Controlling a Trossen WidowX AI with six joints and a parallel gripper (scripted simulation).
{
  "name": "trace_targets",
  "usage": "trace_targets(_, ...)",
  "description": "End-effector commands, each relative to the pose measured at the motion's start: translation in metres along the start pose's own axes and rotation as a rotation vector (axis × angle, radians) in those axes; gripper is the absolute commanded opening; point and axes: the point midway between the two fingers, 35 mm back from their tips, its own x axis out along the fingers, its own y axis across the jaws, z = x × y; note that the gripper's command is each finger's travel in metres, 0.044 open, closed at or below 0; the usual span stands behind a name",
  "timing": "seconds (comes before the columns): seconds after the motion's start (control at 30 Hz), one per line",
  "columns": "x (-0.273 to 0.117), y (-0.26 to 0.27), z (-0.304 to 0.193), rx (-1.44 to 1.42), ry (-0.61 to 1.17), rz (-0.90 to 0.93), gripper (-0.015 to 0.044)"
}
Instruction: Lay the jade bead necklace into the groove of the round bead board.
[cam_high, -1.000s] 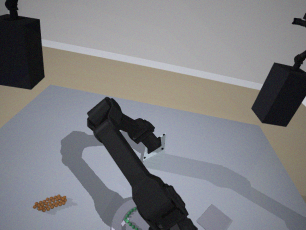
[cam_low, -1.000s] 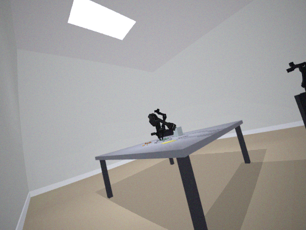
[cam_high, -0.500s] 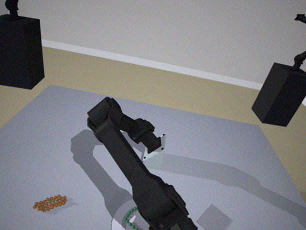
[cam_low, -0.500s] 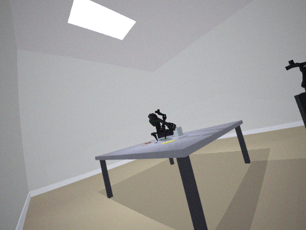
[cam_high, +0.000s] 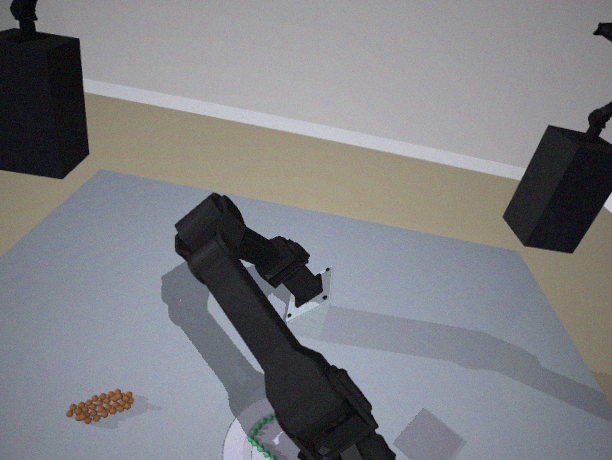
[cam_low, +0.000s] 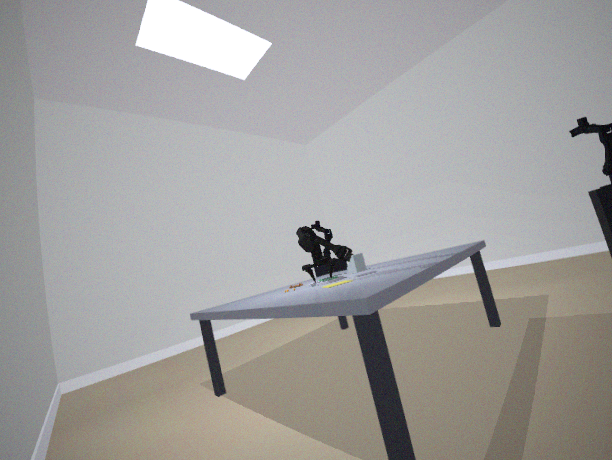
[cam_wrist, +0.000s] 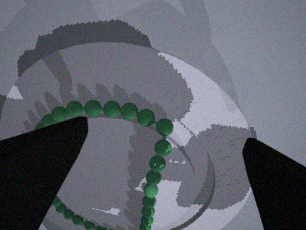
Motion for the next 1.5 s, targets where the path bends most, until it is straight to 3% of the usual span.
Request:
trace_targets(0.0, -0.001, 0.0, 0.0, 0.003, -0.001, -0.002, 0.044)
trace_targets(0.07, -0.001, 0.0, 0.0, 0.003, -0.001, -0.002, 0.044)
trace_targets(0.47, -0.028, 0.001, -0.08, 0.177, 0.001, -0.001, 0.0125)
trace_targets(0.63, -0.034, 0.006, -0.105, 0.235, 0.002, -0.001, 0.012)
trace_targets(1.47, -0.004, 0.006, -0.105, 0.234, 0.001, -0.001, 0.012)
